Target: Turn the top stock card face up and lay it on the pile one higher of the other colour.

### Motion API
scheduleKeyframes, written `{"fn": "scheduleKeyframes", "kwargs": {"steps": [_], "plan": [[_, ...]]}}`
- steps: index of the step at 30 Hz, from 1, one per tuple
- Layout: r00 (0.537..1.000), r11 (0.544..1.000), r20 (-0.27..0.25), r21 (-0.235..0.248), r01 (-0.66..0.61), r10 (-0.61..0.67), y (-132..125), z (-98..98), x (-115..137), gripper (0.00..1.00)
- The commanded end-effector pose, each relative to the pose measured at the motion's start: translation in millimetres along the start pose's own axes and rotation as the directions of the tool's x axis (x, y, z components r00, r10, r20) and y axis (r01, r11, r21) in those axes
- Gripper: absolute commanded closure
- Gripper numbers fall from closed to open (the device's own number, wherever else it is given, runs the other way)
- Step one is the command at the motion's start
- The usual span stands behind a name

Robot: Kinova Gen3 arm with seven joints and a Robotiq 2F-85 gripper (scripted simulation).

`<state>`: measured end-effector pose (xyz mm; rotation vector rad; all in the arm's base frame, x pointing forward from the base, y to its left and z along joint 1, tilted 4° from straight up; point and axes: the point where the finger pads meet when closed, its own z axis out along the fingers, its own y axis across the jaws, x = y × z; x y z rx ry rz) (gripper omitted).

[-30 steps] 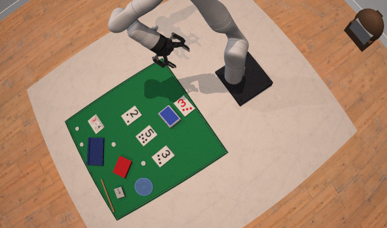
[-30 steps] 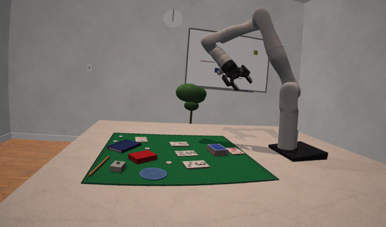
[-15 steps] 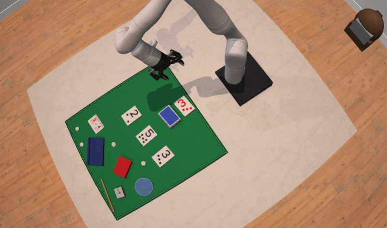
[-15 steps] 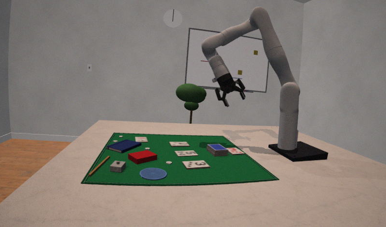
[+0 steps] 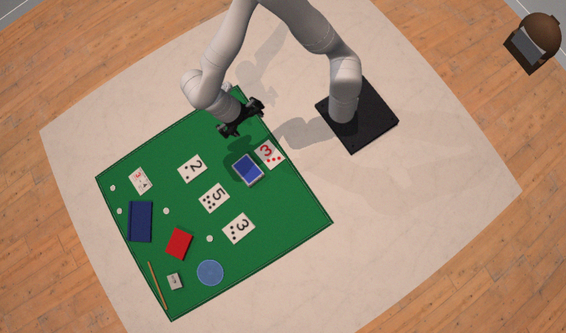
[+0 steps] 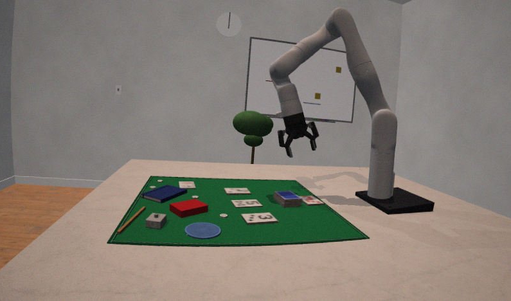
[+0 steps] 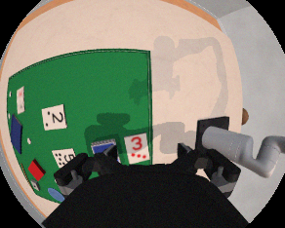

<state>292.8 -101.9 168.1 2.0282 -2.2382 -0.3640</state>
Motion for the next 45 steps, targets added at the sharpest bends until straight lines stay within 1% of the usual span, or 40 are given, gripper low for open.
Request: {"fn": "scheduleKeyframes", "kwargs": {"steps": [1,6,7,12,13,18,19,25,26,31,32,40,41,45], "plan": [[1.000,1.000,-0.002,-0.004,0.010,-0.010,0.0,1.1,-3.3,0.00],[1.000,1.000,-0.002,-0.004,0.010,-0.010,0.0,1.1,-3.3,0.00],[1.000,1.000,-0.019,0.017,0.015,-0.015,-6.4,4.8,-5.5,0.00],[1.000,1.000,-0.019,0.017,0.015,-0.015,-6.4,4.8,-5.5,0.00],[0.999,0.999,-0.034,0.037,0.021,-0.020,-12.7,8.3,-8.0,0.00],[0.999,0.999,-0.034,0.037,0.021,-0.020,-12.7,8.3,-8.0,0.00],[0.999,0.998,-0.048,0.057,0.027,-0.025,-18.8,11.6,-10.8,0.00],[0.999,0.998,-0.048,0.057,0.027,-0.025,-18.8,11.6,-10.8,0.00],[0.998,0.996,-0.061,0.077,0.035,-0.030,-24.7,14.6,-13.8,0.00],[0.998,0.996,-0.061,0.077,0.035,-0.030,-24.7,14.6,-13.8,0.00],[0.997,0.994,-0.072,0.097,0.042,-0.035,-30.4,17.3,-17.1,0.00],[0.997,0.994,-0.072,0.097,0.042,-0.035,-30.4,17.3,-17.1,0.00],[0.996,0.992,-0.082,0.116,0.050,-0.041,-35.8,19.8,-20.5,0.00],[0.996,0.992,-0.082,0.116,0.050,-0.041,-35.8,19.8,-20.5,0.00]]}}
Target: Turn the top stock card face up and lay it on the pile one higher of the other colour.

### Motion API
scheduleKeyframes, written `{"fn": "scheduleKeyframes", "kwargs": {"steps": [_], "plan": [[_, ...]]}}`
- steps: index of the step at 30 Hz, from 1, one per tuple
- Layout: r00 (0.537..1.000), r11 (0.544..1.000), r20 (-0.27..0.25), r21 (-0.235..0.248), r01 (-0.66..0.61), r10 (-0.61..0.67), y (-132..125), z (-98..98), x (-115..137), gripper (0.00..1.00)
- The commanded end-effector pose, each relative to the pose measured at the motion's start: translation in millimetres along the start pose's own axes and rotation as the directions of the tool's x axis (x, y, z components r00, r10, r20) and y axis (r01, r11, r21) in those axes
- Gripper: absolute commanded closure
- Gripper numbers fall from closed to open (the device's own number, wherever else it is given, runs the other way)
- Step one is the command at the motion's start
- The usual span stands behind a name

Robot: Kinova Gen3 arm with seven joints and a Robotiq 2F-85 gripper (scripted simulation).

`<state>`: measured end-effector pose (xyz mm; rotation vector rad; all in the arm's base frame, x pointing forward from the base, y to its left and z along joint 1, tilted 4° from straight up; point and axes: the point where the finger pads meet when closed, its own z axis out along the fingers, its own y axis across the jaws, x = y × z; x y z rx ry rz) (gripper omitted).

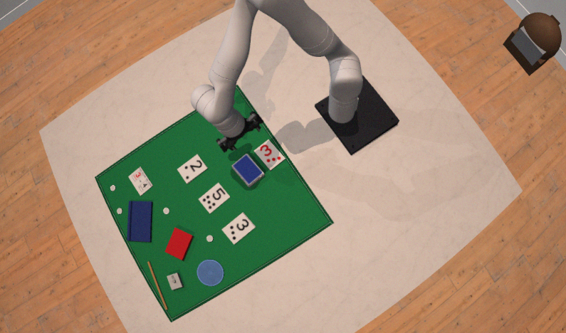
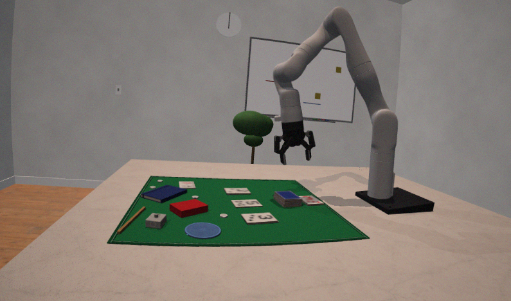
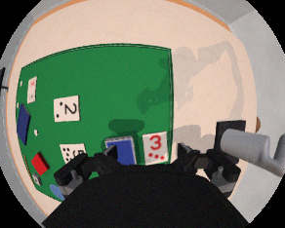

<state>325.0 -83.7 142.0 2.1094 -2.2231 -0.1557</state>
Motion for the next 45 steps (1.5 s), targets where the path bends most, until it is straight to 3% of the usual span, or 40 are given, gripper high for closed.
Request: {"fn": "scheduleKeyframes", "kwargs": {"steps": [1,2,7,14,45], "plan": [[1.000,1.000,-0.001,0.000,0.004,-0.004,0.1,-0.1,-1.3,0.00],[1.000,1.000,-0.009,0.019,0.011,-0.011,-4.9,2.6,-4.9,0.00],[1.000,1.000,-0.009,0.019,0.011,-0.011,-4.9,2.6,-4.9,0.00],[0.999,0.998,-0.022,0.055,0.025,-0.024,-14.0,7.0,-12.3,0.00],[0.998,0.990,-0.039,0.128,0.057,-0.053,-31.4,14.7,-30.4,0.00]]}}
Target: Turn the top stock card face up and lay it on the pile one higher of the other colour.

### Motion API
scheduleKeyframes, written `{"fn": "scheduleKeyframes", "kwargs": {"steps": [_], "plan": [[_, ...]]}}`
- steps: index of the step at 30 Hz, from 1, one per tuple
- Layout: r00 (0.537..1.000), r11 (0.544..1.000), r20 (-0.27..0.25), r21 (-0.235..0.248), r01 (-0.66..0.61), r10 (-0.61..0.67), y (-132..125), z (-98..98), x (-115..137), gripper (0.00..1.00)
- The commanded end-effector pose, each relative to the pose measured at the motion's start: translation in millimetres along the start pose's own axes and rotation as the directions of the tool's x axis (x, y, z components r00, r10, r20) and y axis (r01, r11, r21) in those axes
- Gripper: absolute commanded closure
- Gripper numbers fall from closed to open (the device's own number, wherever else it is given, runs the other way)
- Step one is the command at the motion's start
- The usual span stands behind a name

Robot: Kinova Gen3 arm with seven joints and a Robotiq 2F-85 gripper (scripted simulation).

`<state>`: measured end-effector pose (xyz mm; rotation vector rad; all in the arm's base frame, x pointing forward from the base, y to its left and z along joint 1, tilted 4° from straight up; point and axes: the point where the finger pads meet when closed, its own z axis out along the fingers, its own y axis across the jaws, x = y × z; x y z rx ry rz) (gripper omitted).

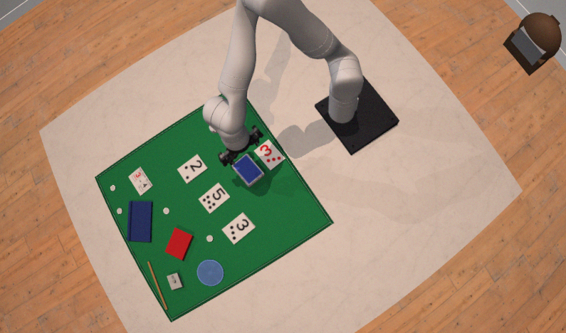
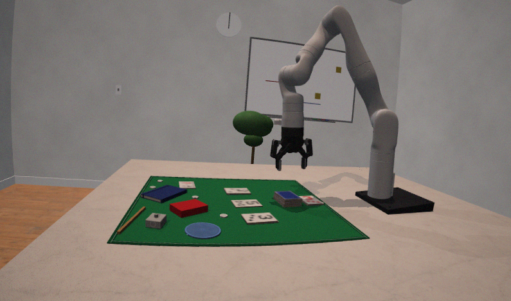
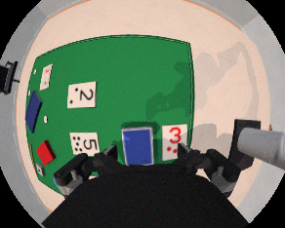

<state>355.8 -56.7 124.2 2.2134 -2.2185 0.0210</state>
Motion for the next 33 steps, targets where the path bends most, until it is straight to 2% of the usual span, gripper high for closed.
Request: {"fn": "scheduleKeyframes", "kwargs": {"steps": [1,33], "plan": [[1.000,1.000,-0.001,0.001,0.006,-0.006,-0.1,0.1,-2.1,0.00],[0.999,0.998,-0.003,0.058,0.032,-0.032,-12.3,5.7,-18.5,0.00]]}}
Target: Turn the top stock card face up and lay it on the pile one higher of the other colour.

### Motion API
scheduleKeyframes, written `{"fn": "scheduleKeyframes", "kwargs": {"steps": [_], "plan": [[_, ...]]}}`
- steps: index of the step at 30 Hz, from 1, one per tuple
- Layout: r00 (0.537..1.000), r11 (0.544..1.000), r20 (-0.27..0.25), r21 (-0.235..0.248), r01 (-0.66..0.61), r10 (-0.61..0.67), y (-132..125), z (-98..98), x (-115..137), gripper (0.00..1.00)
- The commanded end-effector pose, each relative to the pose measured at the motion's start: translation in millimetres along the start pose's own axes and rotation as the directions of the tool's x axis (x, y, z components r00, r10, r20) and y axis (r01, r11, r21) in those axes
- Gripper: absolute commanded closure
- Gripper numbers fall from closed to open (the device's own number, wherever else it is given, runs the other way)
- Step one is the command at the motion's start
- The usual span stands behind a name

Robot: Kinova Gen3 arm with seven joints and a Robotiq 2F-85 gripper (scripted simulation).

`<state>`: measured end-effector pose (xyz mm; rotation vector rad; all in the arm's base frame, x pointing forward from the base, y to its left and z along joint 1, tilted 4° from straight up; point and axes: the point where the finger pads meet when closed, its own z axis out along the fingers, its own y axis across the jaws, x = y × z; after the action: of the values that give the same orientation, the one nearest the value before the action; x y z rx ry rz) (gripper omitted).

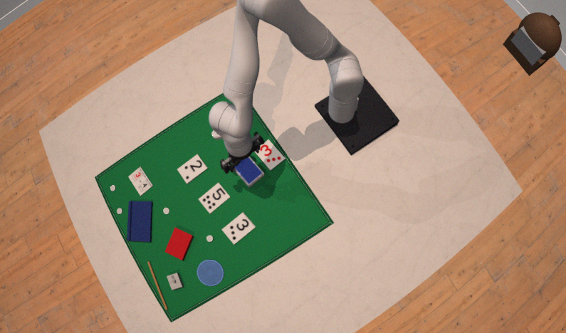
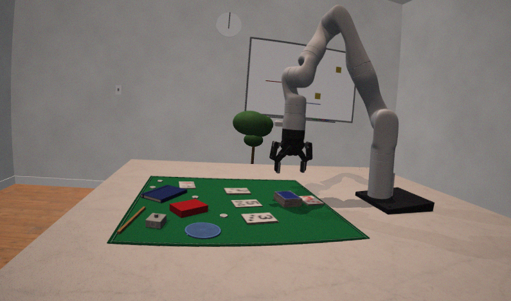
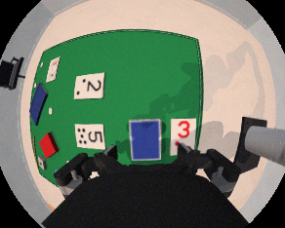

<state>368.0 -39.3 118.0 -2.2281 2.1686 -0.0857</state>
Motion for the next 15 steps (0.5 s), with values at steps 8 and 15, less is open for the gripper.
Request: {"fn": "scheduleKeyframes", "kwargs": {"steps": [8,15], "plan": [[1.000,1.000,0.000,0.008,0.006,-0.006,-1.7,0.4,-3.2,0.00],[1.000,1.000,0.001,0.013,0.008,-0.008,-2.7,0.9,-4.7,0.00]]}}
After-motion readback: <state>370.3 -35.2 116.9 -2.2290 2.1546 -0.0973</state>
